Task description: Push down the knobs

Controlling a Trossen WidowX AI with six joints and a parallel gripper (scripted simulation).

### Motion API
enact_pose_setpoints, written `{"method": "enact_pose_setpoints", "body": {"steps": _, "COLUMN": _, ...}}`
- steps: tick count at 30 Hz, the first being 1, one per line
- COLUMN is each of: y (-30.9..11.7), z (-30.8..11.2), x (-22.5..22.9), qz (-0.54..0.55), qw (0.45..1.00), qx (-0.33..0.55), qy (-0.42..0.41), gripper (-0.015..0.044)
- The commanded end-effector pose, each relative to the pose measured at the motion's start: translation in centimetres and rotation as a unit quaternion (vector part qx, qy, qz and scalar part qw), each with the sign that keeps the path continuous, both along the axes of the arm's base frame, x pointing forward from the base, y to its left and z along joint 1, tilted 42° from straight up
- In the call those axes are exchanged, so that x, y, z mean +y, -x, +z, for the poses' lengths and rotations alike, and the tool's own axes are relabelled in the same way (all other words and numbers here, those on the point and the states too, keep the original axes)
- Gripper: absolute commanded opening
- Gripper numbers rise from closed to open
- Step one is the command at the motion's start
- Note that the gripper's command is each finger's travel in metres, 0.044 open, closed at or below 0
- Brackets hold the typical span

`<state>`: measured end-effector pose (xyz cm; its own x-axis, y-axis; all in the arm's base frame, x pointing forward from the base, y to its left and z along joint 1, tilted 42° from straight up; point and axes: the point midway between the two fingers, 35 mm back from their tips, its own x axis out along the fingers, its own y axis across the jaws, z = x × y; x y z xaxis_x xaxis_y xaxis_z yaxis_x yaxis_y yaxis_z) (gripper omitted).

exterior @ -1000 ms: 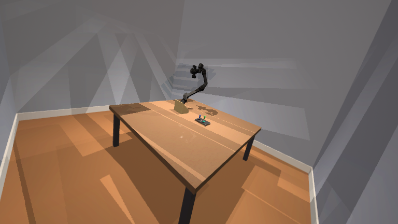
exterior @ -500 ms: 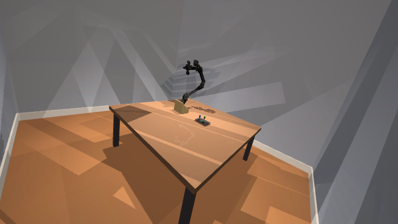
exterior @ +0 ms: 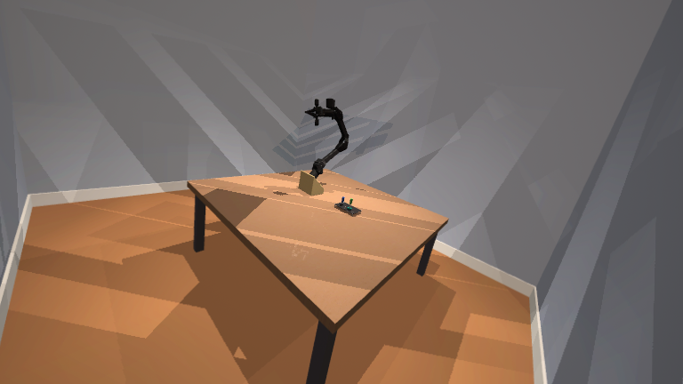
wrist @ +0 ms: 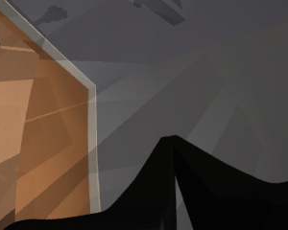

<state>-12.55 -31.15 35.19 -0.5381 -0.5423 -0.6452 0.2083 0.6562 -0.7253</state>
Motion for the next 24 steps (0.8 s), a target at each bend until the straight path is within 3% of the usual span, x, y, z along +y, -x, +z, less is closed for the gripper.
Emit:
{"method": "enact_pose_setpoints", "body": {"steps": 1, "y": -3.2, "z": -2.3, "x": -1.9, "qz": 0.042, "qw": 0.999, "qx": -0.029, "qy": -0.017, "gripper": 0.0000}}
{"method": "enact_pose_setpoints", "body": {"steps": 13, "y": -14.8, "z": -8.6, "x": -4.6, "qz": 0.152, "qw": 0.975, "qx": -0.145, "qy": -0.073, "gripper": 0.0000}}
{"method": "enact_pose_setpoints", "body": {"steps": 24, "y": -27.2, "z": -15.0, "x": -1.7, "qz": 0.227, "qw": 0.920, "qx": -0.262, "qy": -0.181, "gripper": 0.0000}}
